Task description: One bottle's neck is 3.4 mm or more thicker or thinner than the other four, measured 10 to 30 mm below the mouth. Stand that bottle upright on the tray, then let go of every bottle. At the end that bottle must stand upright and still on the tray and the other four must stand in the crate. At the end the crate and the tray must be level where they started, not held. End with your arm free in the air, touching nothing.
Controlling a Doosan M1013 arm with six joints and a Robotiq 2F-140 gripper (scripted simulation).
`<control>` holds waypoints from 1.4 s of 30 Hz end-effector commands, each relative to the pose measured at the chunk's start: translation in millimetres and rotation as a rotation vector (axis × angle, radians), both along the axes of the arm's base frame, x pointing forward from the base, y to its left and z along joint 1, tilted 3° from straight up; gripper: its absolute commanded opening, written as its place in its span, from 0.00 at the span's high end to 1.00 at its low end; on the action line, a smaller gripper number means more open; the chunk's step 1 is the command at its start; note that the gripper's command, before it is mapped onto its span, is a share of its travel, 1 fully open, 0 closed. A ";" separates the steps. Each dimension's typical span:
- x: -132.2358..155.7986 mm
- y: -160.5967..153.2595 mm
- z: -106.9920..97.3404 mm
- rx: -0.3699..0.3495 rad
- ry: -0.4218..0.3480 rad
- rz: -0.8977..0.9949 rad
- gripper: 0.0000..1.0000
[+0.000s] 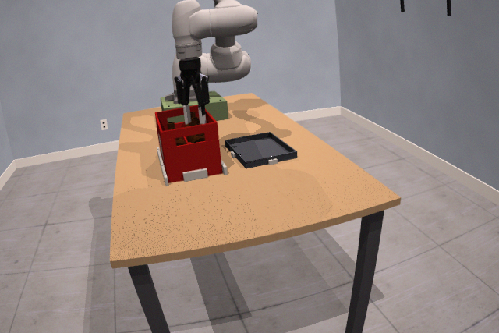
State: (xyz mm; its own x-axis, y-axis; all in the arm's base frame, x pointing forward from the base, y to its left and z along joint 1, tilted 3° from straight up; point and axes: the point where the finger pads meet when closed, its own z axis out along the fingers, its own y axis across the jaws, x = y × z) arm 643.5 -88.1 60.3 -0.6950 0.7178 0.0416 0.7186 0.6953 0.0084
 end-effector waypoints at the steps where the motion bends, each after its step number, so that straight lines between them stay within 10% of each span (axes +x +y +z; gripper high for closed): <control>1: -0.3 4.1 -3.0 0.004 0.001 -0.003 0.62; 42: 0.0 3.6 9.4 0.004 0.001 -0.003 0.62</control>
State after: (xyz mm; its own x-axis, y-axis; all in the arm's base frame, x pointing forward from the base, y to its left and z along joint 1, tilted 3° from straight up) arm 642.3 -87.8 62.3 -0.6950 0.7177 0.0436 0.7185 0.6954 0.0071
